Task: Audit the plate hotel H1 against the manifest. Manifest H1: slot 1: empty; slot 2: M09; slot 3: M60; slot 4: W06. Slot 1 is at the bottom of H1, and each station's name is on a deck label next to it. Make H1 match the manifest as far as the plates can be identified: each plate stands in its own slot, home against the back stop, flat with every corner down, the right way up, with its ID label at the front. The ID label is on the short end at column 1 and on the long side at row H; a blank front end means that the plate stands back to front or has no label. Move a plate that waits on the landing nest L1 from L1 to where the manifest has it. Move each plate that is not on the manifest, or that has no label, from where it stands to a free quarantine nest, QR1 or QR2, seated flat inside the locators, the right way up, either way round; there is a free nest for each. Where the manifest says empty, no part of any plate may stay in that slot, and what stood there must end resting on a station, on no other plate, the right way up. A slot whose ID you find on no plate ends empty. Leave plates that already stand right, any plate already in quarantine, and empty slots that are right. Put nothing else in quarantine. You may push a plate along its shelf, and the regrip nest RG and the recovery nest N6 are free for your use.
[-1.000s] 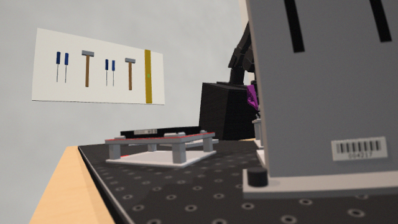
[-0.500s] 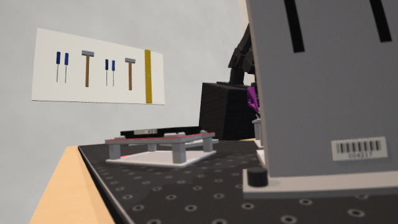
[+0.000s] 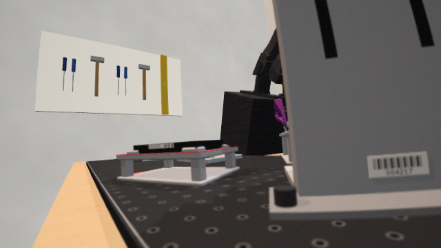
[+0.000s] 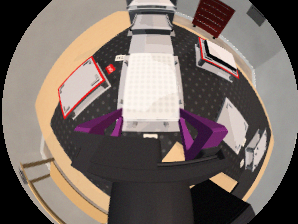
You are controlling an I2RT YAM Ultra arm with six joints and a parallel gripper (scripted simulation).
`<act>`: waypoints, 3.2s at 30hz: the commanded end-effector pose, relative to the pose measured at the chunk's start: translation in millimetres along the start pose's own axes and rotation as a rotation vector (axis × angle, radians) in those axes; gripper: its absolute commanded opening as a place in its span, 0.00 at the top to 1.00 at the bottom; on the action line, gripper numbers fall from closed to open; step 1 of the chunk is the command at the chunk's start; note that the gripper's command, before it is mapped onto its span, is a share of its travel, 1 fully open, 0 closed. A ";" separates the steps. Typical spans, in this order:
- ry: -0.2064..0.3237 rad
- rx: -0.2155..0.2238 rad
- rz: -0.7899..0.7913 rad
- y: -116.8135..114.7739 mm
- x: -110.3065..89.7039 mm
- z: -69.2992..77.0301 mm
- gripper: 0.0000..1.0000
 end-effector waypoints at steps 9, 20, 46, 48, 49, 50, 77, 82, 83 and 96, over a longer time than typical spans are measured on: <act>-0.022 0.003 -0.008 0.9 2.6 -2.3 0.14; -0.022 0.003 -0.008 0.6 -1.3 -6.2 0.14; -0.005 -0.008 0.000 -2.3 -10.2 -11.4 0.07; -0.005 -0.008 0.000 -2.3 -10.2 -11.4 0.07; -0.005 -0.008 0.000 -2.3 -10.2 -11.4 0.07; -0.005 -0.008 0.000 -2.3 -10.2 -11.4 0.00; -0.022 0.003 -0.008 1.1 5.0 2.9 0.00; -0.023 0.003 -0.008 1.6 10.1 9.4 0.00; -0.023 0.003 -0.008 1.8 11.2 10.7 0.00; -0.023 0.003 -0.008 3.0 22.6 24.9 0.00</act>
Point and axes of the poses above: the point where the finger pads meet when closed, its own z axis back along the fingers, its own y axis across the jaws, x = y × z, the point moved 1 cm from there along z, back along the fingers, and after that the axes turned 6 degrees about -z, right-handed, at the moved point
